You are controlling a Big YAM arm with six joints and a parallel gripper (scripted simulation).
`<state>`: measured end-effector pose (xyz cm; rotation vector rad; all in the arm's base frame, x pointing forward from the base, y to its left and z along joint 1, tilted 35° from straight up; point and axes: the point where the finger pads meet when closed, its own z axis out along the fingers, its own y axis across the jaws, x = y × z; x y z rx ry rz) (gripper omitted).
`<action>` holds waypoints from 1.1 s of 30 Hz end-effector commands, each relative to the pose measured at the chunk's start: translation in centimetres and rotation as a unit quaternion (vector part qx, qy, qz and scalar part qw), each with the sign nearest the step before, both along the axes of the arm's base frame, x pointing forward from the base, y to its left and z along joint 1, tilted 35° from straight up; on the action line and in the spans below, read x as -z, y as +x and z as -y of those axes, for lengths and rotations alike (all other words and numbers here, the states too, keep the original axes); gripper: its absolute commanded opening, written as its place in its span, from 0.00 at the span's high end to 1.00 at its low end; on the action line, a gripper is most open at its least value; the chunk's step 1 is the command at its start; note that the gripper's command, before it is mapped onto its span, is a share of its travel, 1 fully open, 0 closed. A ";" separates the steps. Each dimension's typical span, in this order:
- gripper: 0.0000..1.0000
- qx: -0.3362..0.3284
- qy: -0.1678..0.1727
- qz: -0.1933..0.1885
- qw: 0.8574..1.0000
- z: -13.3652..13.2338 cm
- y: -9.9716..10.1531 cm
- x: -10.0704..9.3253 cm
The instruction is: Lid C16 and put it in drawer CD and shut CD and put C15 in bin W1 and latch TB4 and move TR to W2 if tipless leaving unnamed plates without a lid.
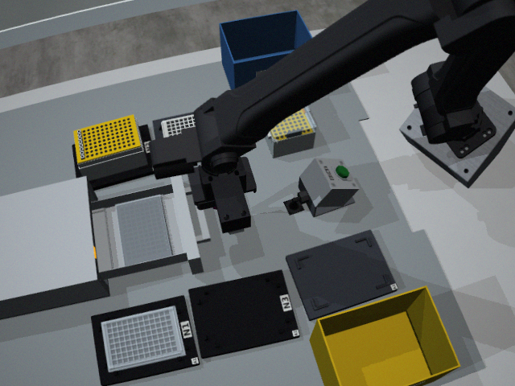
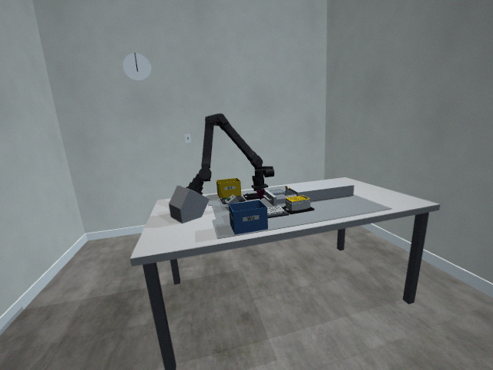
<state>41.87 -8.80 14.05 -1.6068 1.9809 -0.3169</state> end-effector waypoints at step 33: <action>1.00 -0.002 -0.001 0.005 1.000 0.2 1.7 -1.3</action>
